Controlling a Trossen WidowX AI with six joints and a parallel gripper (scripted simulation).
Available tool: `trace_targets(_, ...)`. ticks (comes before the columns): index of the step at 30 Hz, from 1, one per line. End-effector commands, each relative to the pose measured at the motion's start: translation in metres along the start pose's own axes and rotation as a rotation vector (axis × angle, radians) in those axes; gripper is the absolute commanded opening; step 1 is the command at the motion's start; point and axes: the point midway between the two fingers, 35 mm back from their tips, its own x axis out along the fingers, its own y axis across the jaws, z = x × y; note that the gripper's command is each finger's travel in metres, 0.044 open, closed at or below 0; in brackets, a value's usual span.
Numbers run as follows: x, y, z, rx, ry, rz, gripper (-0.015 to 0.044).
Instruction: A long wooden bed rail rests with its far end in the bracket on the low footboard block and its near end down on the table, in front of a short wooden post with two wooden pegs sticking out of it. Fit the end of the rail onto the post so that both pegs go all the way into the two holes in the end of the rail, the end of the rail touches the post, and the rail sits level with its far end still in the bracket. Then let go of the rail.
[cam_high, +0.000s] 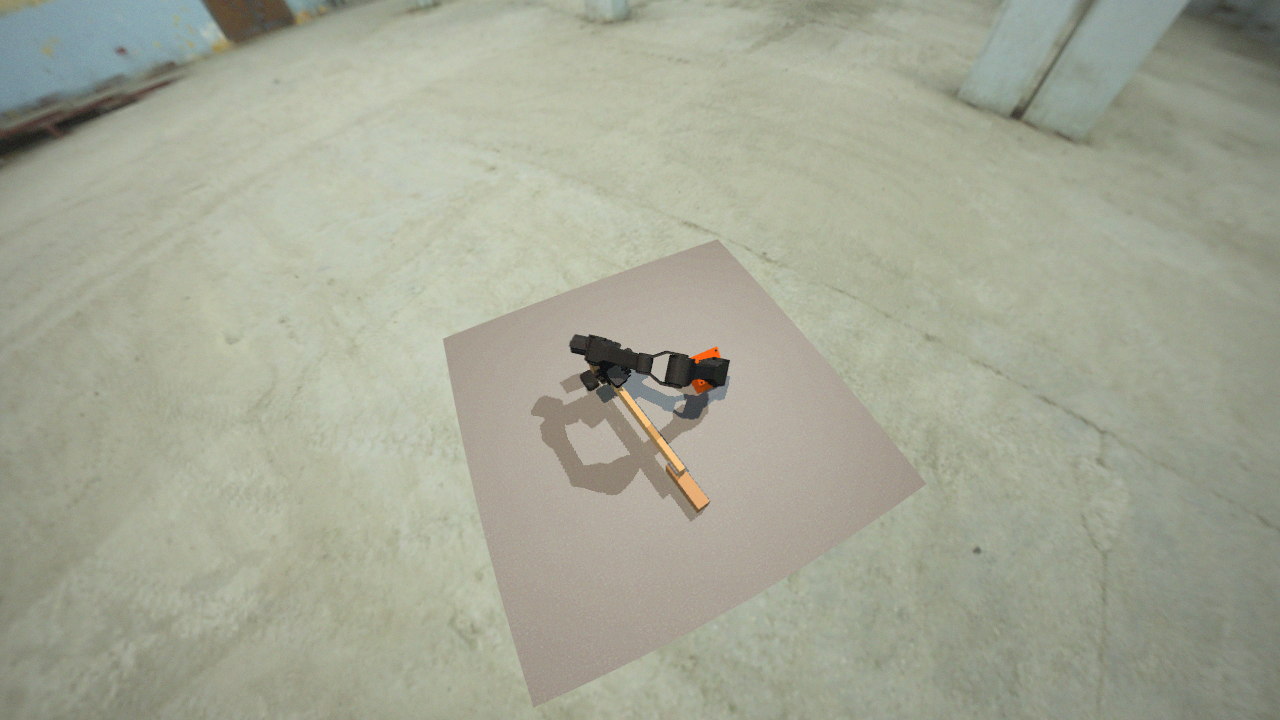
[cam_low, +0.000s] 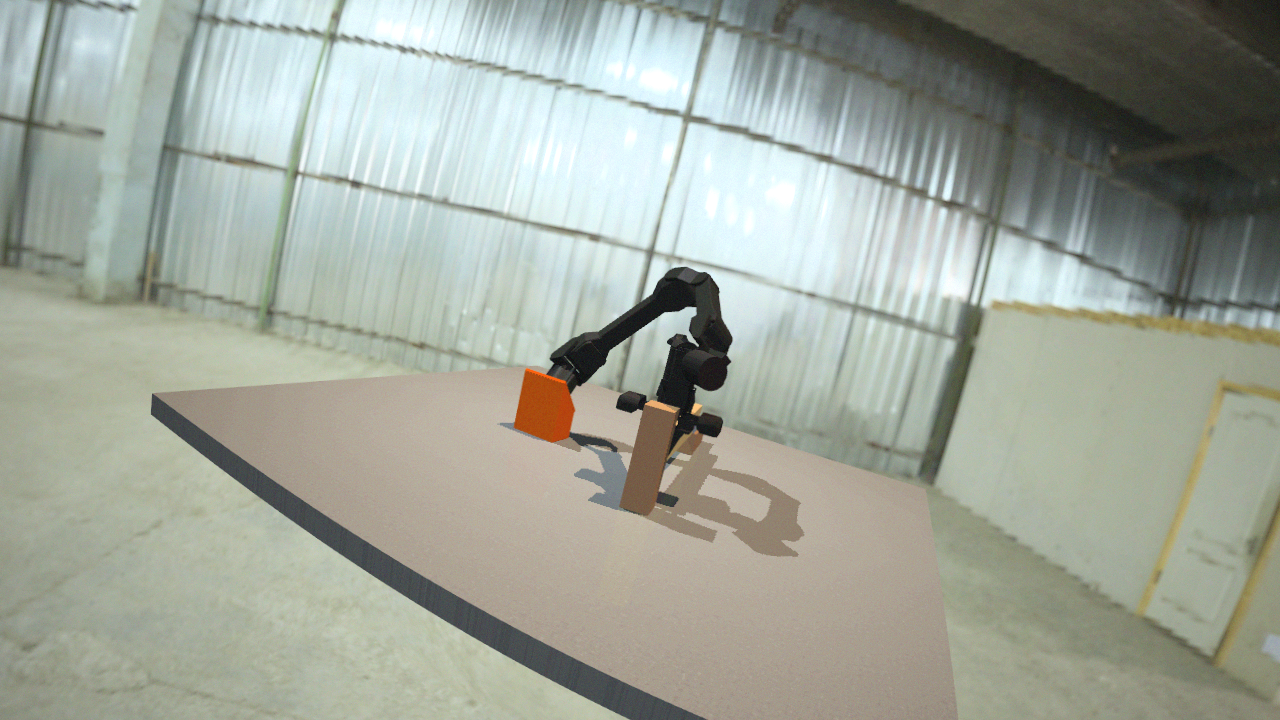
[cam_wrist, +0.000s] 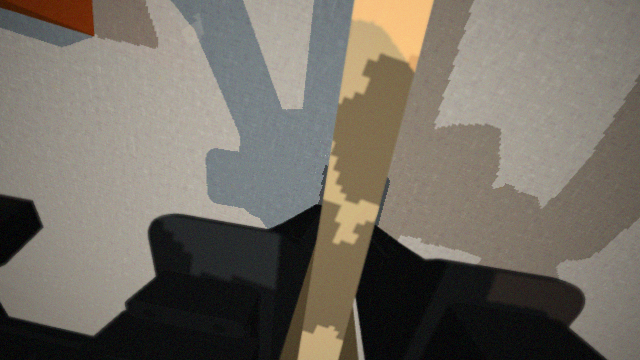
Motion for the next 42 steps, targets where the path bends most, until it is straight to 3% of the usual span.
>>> trace_targets(1,-0.002,-0.002,-0.003,-0.003,0.006,-0.004,0.0)
trace_targets(42,-0.003,-0.002,-0.016,-0.003,0.007,-0.004,0.0)
